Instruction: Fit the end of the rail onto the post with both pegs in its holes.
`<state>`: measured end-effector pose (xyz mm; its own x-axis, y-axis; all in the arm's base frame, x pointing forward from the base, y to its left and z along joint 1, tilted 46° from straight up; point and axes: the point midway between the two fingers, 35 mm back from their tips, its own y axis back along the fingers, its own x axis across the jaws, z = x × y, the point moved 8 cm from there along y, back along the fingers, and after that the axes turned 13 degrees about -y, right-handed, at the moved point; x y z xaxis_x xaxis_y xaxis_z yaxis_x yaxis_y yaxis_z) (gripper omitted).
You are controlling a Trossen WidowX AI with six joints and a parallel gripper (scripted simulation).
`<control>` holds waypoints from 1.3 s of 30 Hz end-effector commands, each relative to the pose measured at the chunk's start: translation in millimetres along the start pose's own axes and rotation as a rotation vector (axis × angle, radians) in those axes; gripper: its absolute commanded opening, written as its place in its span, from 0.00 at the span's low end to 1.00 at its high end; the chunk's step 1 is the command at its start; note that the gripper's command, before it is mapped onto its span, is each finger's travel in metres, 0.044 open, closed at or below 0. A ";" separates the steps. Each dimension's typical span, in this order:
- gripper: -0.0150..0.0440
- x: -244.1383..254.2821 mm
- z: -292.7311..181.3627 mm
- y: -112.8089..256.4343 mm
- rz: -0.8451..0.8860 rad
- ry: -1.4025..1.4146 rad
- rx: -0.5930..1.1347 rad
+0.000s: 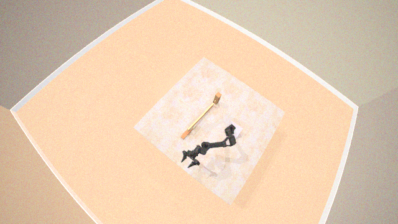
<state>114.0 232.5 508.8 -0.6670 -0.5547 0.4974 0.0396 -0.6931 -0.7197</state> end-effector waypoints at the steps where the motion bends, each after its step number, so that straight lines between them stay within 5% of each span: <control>1: 0.98 -1.8 0.7 0.2 -0.008 0.005 -0.001; 24: 1.00 -176.1 89.0 101.3 -0.851 0.442 0.041; 31: 1.00 -207.3 101.0 133.9 -1.007 0.544 0.172; 39: 1.00 -261.6 123.6 229.7 -1.283 0.674 0.573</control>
<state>371.1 180.9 305.8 -0.6636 0.6850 0.3005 -0.6499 -0.7269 0.2219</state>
